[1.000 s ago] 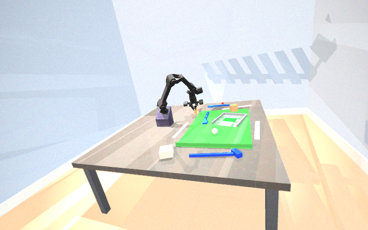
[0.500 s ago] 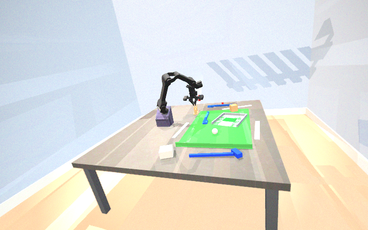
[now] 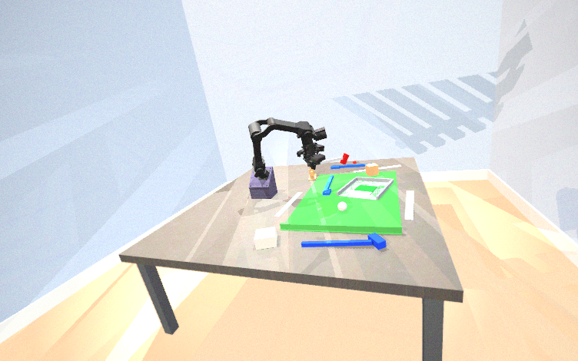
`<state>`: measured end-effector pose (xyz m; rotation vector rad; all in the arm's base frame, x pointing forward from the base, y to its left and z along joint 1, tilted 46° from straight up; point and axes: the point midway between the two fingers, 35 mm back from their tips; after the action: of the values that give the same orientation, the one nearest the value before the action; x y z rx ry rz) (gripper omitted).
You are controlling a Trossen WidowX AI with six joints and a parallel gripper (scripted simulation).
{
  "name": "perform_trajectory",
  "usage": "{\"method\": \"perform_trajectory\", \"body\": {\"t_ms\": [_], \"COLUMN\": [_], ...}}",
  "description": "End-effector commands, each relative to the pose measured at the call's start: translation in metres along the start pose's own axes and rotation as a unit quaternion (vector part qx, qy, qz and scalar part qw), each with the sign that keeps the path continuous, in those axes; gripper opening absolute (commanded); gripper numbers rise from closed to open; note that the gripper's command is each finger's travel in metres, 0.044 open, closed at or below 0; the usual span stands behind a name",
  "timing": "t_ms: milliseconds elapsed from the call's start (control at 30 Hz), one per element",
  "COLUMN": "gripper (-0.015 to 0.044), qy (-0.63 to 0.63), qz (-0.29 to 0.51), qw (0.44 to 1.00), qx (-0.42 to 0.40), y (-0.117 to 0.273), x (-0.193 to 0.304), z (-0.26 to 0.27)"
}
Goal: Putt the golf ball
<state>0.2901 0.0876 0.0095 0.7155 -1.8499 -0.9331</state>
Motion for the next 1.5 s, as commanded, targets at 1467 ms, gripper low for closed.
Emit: {"method": "perform_trajectory", "body": {"t_ms": [1467], "gripper": [0.0], "qy": [-0.569], "qz": [0.048], "qw": [0.815], "qx": [0.097], "y": [0.01], "x": [0.212], "z": [-0.096]}}
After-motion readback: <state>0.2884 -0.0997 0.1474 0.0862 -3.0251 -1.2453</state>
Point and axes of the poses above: the point midway between the two fingers, 35 mm back from their tips, its own y axis back along the fingers, its own z axis across the jaws, x = y × z, and after that the axes turned 7 degrees about y, right-handed
